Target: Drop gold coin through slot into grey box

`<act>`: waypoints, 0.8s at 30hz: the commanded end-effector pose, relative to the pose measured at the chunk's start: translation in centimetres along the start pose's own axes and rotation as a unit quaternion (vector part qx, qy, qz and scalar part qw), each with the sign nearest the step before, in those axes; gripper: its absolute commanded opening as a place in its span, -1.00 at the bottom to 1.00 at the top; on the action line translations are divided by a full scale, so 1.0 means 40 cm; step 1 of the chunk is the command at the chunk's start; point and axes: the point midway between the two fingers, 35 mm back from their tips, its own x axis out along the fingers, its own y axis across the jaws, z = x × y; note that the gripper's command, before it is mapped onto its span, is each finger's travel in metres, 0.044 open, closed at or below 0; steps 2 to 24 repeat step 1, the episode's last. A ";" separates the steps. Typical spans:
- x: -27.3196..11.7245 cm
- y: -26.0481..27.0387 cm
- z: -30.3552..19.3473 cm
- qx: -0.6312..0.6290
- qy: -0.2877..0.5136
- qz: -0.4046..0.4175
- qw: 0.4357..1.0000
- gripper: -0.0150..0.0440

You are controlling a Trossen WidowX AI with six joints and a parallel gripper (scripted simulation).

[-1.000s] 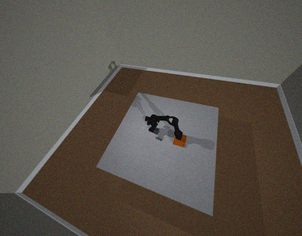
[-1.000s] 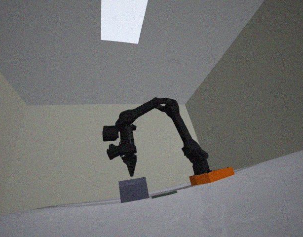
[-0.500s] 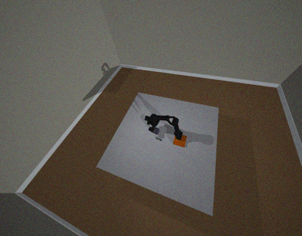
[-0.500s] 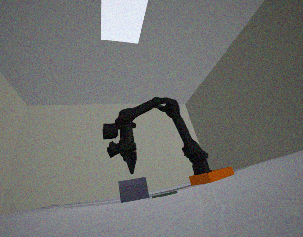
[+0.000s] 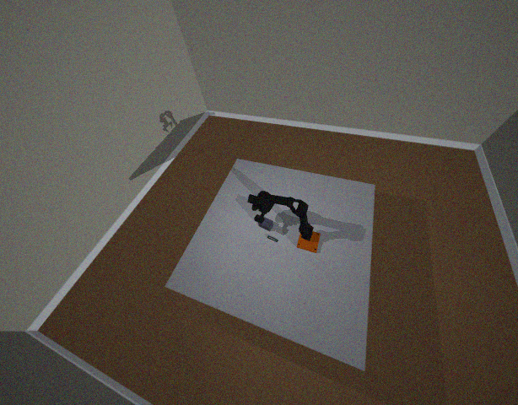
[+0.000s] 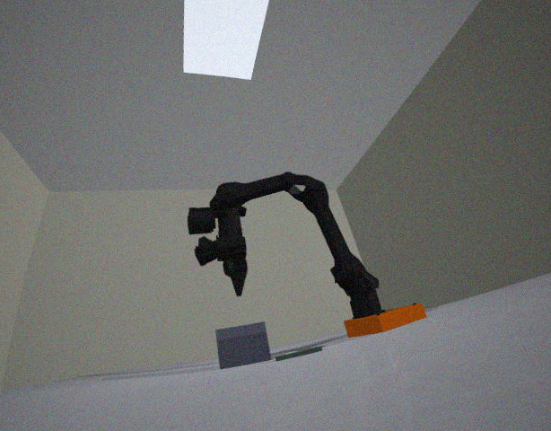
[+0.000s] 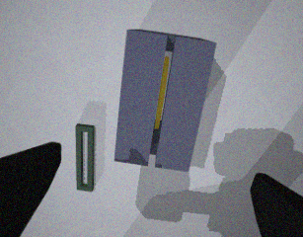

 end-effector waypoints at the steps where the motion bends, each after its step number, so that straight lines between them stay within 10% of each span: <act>1: -0.001 0.000 0.000 -0.001 0.001 0.000 1.000 1.00; 24: -0.001 0.000 0.000 -0.001 0.001 0.000 1.000 1.00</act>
